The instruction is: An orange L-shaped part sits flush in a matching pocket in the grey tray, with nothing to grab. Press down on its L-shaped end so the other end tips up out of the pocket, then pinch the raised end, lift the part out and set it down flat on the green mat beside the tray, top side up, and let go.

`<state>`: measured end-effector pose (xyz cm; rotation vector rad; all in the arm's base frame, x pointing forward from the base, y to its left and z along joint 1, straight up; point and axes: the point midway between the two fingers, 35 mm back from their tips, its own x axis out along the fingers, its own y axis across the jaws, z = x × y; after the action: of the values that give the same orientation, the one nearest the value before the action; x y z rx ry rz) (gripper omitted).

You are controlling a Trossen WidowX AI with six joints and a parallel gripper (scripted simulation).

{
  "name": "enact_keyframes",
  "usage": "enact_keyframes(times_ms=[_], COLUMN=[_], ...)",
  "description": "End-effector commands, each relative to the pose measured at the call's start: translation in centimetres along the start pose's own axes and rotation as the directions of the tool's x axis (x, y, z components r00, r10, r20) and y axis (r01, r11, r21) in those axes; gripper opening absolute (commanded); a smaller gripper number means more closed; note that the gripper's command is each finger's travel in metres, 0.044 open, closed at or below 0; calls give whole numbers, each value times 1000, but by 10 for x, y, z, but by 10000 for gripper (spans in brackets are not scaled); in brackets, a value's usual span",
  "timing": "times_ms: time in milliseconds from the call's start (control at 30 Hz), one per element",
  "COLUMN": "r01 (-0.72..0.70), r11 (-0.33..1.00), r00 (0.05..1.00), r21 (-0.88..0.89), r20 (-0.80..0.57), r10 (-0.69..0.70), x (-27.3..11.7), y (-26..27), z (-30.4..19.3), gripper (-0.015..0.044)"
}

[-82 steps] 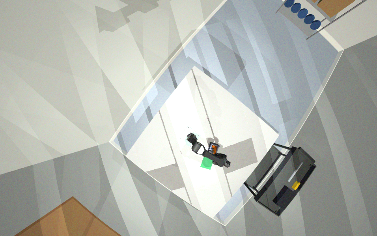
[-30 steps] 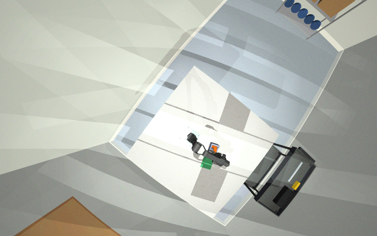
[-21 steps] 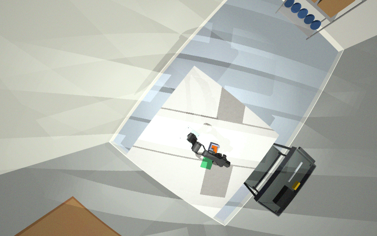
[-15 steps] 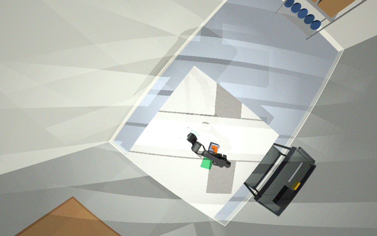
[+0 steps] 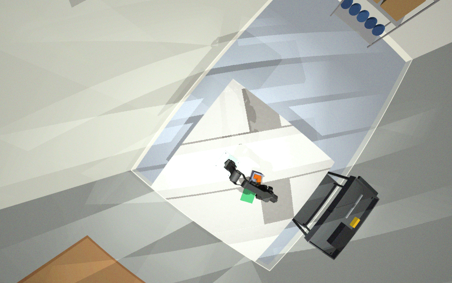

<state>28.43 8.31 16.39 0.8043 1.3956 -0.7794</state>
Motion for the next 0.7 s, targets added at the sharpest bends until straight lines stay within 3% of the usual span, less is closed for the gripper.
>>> enact_keyframes(times_ms=[0, 667], r01=[-7, -6], r11=[1000, 1000], r00=[1000, 1000], r21=[3, 3], r20=[-3, -3], r10=[7, 6], x=[-8, -29], y=[1, 1], z=[0, 0], gripper=[0, 0])
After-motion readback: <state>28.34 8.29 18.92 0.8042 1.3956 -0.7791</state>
